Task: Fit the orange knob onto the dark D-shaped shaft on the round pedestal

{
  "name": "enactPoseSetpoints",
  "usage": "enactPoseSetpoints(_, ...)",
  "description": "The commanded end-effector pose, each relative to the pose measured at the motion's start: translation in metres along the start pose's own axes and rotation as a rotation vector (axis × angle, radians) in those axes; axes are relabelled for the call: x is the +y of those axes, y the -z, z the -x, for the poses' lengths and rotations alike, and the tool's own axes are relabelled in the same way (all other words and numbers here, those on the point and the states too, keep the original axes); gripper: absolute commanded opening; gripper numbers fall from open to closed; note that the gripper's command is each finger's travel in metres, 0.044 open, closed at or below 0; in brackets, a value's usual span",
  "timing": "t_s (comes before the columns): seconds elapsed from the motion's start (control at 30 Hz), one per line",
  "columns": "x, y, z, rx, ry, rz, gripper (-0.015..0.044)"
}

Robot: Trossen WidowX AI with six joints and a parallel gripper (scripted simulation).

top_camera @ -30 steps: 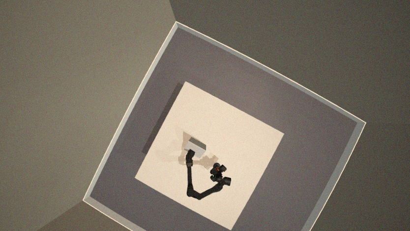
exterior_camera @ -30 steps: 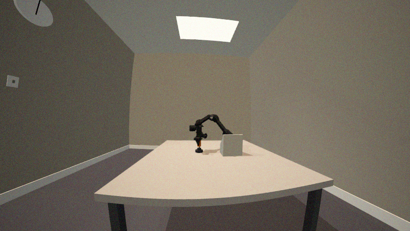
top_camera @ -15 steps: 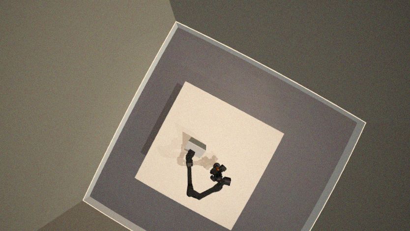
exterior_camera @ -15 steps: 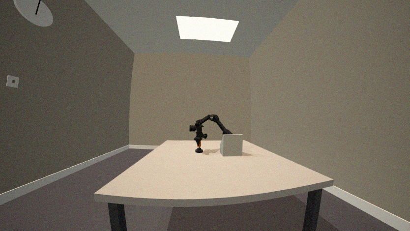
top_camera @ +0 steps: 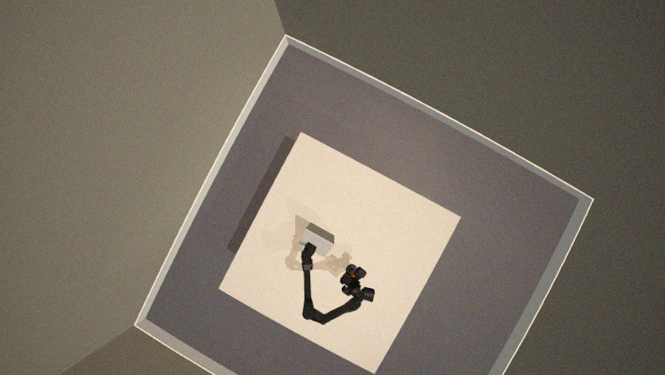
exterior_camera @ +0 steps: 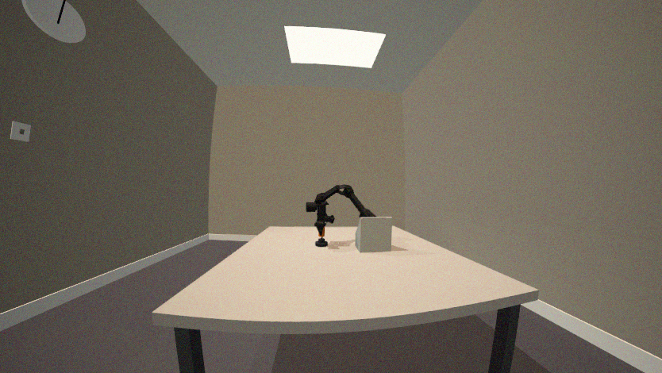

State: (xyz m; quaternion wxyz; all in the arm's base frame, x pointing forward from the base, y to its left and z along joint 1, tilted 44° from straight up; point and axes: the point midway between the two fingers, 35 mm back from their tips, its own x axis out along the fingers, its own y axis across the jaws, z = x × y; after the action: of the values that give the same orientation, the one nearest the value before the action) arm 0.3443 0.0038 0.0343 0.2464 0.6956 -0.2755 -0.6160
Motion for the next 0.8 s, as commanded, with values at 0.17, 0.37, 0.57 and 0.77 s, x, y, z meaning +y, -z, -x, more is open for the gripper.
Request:
enactPoseSetpoints(0.17, -0.0028, 0.0009, 0.0013, 0.005, 0.001, 0.114, 0.0)
enactPoseSetpoints(0.37, -0.0019, 0.0002, 0.0001, 0.005, 0.001, 0.114, 0.0)
enactPoseSetpoints(0.57, -0.001, 0.0006, -0.001, 0.005, 0.001, 0.114, 0.0)
enactPoseSetpoints(0.77, -0.0012, 0.0005, -0.0026, 0.005, 0.001, 0.114, 0.0)
